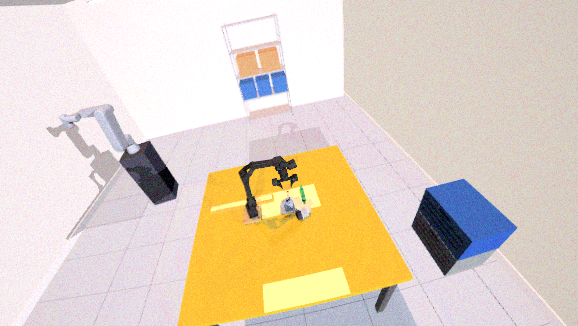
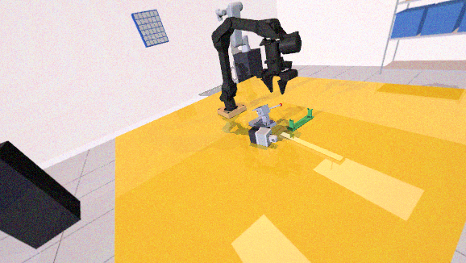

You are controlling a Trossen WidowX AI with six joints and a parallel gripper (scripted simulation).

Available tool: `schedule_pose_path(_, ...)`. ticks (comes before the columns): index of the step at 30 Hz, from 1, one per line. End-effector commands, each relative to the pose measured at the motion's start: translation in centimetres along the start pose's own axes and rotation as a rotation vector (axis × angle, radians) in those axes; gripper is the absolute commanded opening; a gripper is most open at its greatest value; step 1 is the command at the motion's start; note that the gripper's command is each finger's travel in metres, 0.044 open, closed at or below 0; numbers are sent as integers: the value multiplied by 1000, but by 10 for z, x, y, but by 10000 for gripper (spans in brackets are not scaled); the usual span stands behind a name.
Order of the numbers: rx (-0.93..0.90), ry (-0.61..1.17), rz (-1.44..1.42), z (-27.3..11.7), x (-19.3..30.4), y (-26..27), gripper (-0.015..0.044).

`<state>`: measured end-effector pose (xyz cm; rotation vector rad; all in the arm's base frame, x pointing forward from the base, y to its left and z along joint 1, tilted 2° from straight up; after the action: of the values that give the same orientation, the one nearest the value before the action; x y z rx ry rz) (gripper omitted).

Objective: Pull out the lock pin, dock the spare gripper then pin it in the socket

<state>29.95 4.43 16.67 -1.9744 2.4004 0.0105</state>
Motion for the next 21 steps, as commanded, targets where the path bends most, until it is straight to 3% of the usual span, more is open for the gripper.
schedule_pose_path(1, -15, 1, 3, 27, -1, 3, 300)
schedule_pose_path(21, -15, 1, 3, 56, 0, 2, 300)
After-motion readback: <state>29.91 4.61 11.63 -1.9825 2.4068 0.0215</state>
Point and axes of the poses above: the point midway between the two fingers, 35 mm back from their tips, its own z axis out along the fingers, its own y axis across the jaws, x = y × z, the point moved 3 cm from there along -z, back along the fingers, and after that the axes turned 1 degree about z, right-handed, at the moved point
